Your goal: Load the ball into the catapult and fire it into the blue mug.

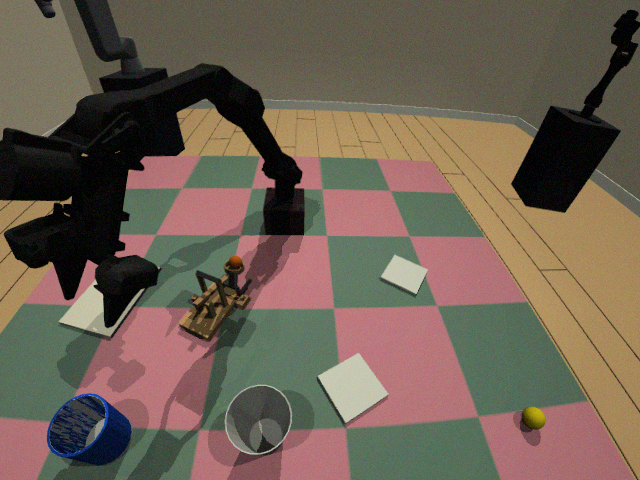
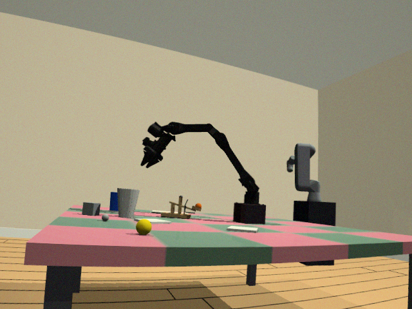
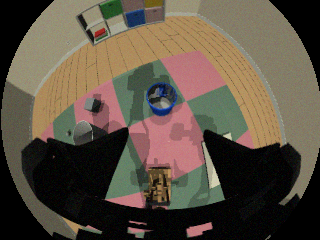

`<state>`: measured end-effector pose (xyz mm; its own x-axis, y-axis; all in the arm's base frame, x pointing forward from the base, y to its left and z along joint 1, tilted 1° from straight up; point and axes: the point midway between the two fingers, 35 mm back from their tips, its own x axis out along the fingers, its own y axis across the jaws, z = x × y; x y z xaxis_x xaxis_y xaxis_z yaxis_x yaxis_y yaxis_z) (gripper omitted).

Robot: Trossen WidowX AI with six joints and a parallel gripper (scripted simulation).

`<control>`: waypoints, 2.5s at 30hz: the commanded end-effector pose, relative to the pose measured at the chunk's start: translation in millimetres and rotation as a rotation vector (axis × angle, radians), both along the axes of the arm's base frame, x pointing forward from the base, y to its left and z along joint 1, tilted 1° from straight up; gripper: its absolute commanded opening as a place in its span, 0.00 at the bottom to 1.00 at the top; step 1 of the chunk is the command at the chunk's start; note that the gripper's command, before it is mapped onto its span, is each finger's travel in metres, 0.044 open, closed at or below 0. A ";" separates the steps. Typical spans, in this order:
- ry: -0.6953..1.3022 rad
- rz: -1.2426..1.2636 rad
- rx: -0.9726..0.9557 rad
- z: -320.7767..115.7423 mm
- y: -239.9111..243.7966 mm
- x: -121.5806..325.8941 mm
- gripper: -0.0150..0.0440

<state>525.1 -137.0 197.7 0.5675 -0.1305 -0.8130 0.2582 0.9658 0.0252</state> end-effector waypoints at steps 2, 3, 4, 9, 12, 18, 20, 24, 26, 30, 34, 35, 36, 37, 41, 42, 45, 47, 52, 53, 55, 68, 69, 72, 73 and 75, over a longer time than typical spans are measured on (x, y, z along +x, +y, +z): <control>-0.141 -0.013 -0.025 20.4 -11.2 34.6 1.00; -0.155 -0.014 -0.028 23.2 -12.2 37.4 1.00; -0.160 -0.014 -0.029 24.1 -12.5 38.4 1.00; -0.160 -0.014 -0.029 24.1 -12.5 38.4 1.00; -0.160 -0.014 -0.029 24.1 -12.5 38.4 1.00; -0.160 -0.014 -0.029 24.1 -12.5 38.4 1.00; -0.160 -0.014 -0.029 24.1 -12.5 38.4 1.00; -0.160 -0.014 -0.029 24.1 -12.5 38.4 1.00; -0.160 -0.014 -0.029 24.1 -12.5 38.4 1.00; -0.160 -0.014 -0.029 24.1 -12.5 38.4 0.96; -0.160 -0.014 -0.029 24.1 -12.5 38.4 0.78; -0.160 -0.014 -0.029 24.1 -12.5 38.4 0.73; -0.160 -0.014 -0.029 24.1 -12.5 38.4 0.69; -0.160 -0.014 -0.029 24.1 -12.5 38.4 0.64; -0.160 -0.014 -0.029 24.1 -12.5 38.4 0.47; -0.160 -0.014 -0.029 24.1 -12.5 38.4 0.42; -0.160 -0.014 -0.029 24.1 -12.5 38.4 0.29; -0.160 -0.014 -0.029 24.1 -12.5 38.4 0.25; -0.160 -0.014 -0.029 24.1 -12.5 38.4 0.25; -0.160 -0.014 -0.029 24.1 -12.5 38.4 0.25; -0.160 -0.014 -0.029 24.1 -12.5 38.4 0.25; 0.085 0.150 -0.152 -25.2 35.0 8.8 0.25; 0.106 0.165 -0.163 -29.1 38.8 5.6 0.25; 0.170 0.215 -0.197 -40.4 50.1 -4.7 0.25; 0.191 0.232 -0.208 -44.1 53.7 -8.3 0.25; 0.234 0.267 -0.231 -51.2 60.8 -15.7 0.25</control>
